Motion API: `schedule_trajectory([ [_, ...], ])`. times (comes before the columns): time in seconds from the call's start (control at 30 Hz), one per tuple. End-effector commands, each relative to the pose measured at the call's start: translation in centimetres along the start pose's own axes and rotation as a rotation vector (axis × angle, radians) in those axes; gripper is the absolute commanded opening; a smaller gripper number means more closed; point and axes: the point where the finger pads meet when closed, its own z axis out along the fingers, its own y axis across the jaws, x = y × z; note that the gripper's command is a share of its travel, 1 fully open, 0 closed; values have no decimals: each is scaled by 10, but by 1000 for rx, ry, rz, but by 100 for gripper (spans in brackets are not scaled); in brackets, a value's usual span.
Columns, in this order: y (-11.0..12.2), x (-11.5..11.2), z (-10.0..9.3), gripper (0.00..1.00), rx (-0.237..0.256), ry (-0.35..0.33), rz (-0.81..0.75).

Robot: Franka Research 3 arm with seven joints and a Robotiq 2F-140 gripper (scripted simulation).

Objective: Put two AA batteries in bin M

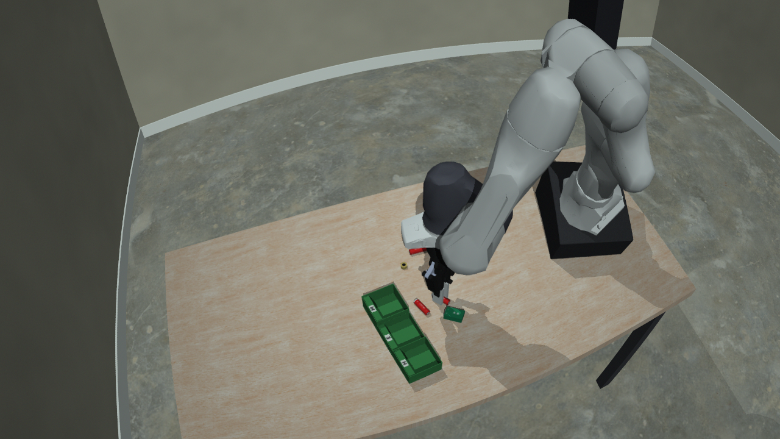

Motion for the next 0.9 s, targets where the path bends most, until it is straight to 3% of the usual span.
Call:
schedule_trajectory([
  [0.0, 0, 1, 0, 5, 1, 2, -2],
  [0.3, 0, 1, 0, 5, 1, 2, -2],
  [0.87, 0, 1, -50, 5, 1, 2, -2],
])
